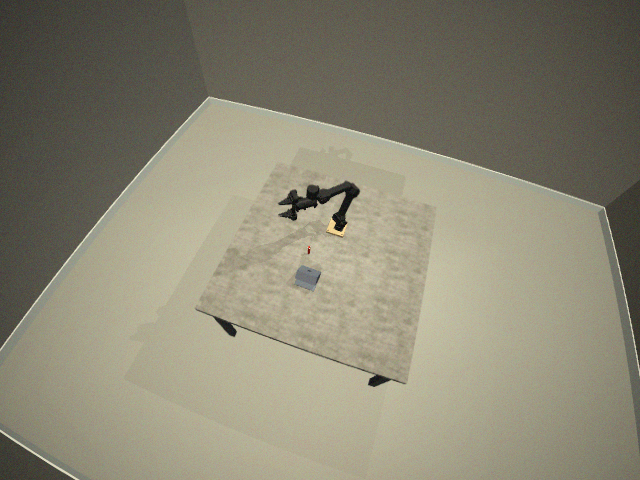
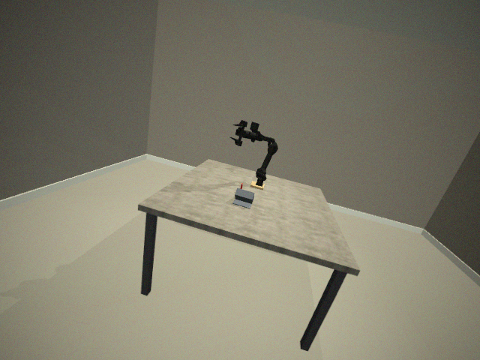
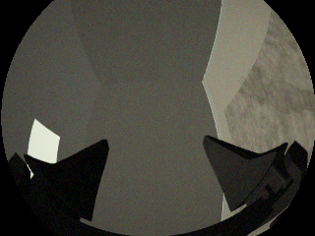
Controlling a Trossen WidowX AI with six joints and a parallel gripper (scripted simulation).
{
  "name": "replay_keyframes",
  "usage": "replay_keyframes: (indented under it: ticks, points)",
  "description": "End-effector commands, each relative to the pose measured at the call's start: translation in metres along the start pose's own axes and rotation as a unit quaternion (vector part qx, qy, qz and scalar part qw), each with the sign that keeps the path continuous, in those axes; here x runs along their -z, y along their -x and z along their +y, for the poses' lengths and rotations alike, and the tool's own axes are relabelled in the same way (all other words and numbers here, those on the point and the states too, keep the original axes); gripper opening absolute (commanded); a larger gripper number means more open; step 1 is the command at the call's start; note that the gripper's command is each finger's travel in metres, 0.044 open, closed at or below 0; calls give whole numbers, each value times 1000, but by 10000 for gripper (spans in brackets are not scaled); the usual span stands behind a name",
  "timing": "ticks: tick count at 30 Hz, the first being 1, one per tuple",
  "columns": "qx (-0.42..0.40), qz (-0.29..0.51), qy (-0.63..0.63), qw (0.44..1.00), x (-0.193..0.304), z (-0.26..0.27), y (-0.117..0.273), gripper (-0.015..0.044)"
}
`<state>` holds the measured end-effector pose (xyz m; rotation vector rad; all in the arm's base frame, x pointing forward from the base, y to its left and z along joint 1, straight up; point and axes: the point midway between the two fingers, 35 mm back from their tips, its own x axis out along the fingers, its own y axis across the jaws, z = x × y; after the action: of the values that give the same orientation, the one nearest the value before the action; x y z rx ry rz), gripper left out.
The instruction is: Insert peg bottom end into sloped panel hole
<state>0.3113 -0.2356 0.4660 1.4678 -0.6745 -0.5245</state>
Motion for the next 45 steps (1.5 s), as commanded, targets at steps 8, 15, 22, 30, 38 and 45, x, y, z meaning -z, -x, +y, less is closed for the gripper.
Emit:
replay_keyframes:
  ticks: [8,15,22,30,38,45]
  points:
    - [194,19,-79,978,24,-107,-9,440]
    - [312,9,-125,942,38,-168,4,440]
    - [423,-20,-163,891,48,-222,28,440]
    - [538,-76,-193,817,53,-273,66,440]
    - [633,-154,-207,730,51,-311,110,440]
    - [693,-226,-207,653,52,-330,148,440]
